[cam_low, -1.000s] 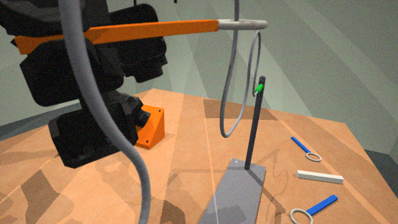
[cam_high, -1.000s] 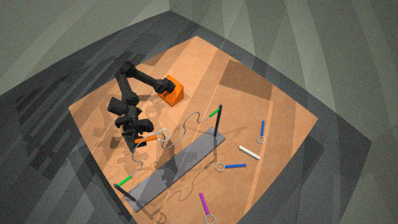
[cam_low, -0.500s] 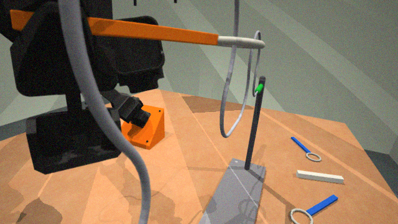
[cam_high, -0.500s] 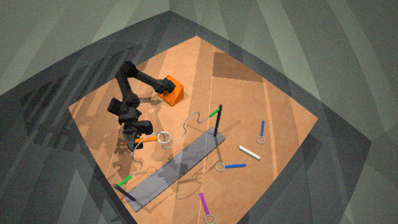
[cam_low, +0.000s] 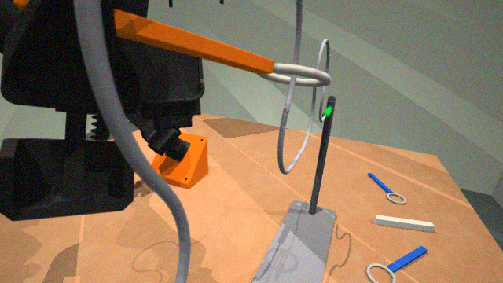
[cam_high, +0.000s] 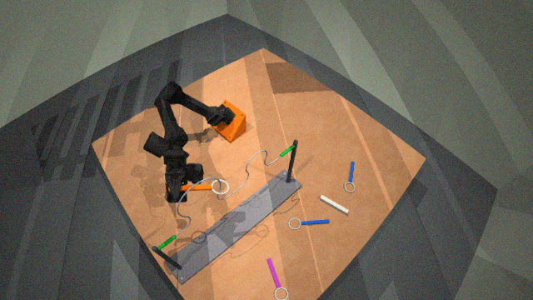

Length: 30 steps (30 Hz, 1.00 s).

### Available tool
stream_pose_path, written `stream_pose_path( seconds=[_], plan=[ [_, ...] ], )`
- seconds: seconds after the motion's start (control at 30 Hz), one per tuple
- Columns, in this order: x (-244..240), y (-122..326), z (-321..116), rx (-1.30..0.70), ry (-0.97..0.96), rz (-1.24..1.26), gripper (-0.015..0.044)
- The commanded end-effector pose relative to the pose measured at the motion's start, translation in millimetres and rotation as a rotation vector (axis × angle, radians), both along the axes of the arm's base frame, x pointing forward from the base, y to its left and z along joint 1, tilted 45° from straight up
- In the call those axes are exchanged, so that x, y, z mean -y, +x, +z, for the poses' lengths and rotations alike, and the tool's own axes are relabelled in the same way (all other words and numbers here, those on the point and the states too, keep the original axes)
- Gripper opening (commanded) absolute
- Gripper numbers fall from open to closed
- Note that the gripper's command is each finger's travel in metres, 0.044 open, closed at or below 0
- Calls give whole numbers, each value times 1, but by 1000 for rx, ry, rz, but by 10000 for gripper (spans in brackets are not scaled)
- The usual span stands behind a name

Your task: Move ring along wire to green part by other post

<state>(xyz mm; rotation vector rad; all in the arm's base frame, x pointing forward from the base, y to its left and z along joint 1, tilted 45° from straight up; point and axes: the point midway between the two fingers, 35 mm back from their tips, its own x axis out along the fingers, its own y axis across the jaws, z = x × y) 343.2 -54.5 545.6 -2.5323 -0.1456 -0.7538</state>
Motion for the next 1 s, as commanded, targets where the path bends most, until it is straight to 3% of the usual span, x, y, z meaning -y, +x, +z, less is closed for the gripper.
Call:
stream_pose_path(
  seconds=[0.0, 0.5, 0.97],
  plan=[
    [-2, 0, 1, 6, -55, -2, -150],
    [2, 0, 0, 19, -154, -9, -150],
    [27, 3, -9, 7, -32, -1, -150]
  ],
)
